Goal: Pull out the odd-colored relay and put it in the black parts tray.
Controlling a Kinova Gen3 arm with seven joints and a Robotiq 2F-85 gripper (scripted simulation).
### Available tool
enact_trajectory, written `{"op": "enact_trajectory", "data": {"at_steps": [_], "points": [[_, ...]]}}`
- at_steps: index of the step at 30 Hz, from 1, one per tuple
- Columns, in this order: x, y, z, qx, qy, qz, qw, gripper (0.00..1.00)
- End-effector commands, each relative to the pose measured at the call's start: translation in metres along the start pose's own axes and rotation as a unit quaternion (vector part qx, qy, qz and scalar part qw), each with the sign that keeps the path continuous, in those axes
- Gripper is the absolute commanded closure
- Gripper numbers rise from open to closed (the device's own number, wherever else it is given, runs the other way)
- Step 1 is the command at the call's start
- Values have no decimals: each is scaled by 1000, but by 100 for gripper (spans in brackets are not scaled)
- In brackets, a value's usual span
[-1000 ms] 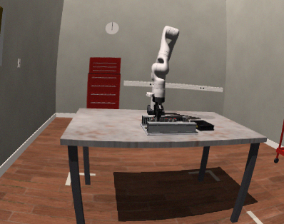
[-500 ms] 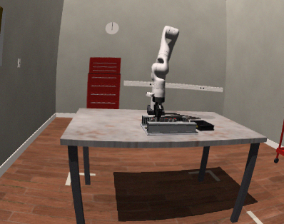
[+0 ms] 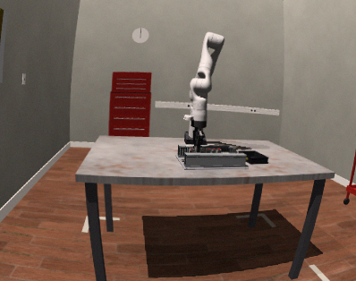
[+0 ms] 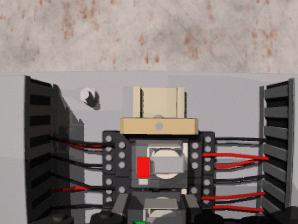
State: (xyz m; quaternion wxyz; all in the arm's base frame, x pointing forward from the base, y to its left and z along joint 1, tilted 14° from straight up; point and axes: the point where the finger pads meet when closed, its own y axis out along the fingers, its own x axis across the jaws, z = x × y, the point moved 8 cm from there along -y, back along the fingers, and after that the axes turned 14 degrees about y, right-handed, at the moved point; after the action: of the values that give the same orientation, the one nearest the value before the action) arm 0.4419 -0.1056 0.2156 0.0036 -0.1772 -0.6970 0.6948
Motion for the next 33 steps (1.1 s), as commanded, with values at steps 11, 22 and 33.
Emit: {"op": "enact_trajectory", "data": {"at_steps": [11, 22, 33], "points": [[0, -16, 0, 0, 0, 1, 1000, 100], [0, -31, 0, 0, 0, 1, 1000, 100], [0, -48, 0, 0, 0, 1, 1000, 100]]}}
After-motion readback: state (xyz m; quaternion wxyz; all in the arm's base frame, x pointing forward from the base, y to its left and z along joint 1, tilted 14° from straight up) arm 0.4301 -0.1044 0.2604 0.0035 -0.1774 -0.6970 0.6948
